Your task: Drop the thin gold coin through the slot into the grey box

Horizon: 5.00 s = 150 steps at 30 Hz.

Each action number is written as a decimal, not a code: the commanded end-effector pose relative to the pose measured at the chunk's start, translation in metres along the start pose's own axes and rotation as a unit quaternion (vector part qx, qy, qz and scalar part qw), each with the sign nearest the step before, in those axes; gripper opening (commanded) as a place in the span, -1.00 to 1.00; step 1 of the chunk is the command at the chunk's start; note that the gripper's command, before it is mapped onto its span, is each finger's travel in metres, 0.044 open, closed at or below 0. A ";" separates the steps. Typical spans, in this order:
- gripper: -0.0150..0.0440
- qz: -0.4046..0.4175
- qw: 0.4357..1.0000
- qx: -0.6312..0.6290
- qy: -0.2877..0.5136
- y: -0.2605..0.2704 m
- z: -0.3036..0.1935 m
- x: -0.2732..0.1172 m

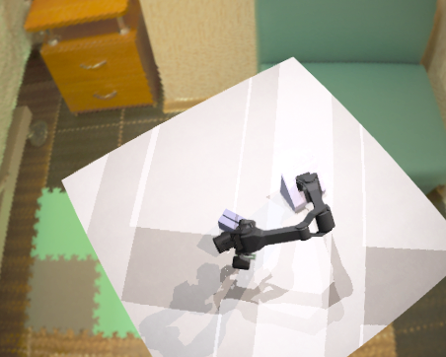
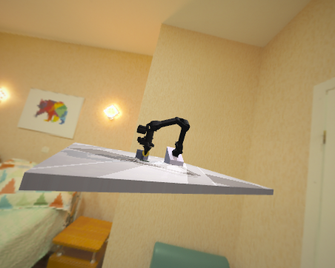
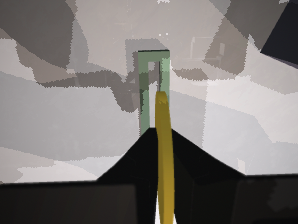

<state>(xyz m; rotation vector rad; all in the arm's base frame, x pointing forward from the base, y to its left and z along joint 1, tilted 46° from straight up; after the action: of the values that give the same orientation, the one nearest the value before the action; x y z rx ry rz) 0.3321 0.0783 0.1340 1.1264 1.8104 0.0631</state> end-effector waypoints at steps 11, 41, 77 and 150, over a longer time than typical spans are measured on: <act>-0.49 0.001 1.000 -0.002 -0.002 -0.001 0.000 -0.035; -0.49 0.002 0.981 0.194 -0.001 -0.008 0.001 -0.060; -0.49 0.000 0.979 0.205 -0.004 -0.074 0.063 -0.061; -0.49 0.003 0.980 0.197 0.001 -0.101 0.083 -0.041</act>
<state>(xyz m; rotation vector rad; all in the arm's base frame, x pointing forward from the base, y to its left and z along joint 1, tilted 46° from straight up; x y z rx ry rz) 0.3308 -0.0434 0.0703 1.3953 1.8719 -0.3025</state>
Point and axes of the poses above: the point midway between the two fingers, 35 mm back from their tips, its own x axis out along the fingers, its own y axis across the jaws, z = x × y, the point moved 9 cm from there along -x, back along the fingers, and after that the axes turned 10 degrees about x, right-handed, at the moved point
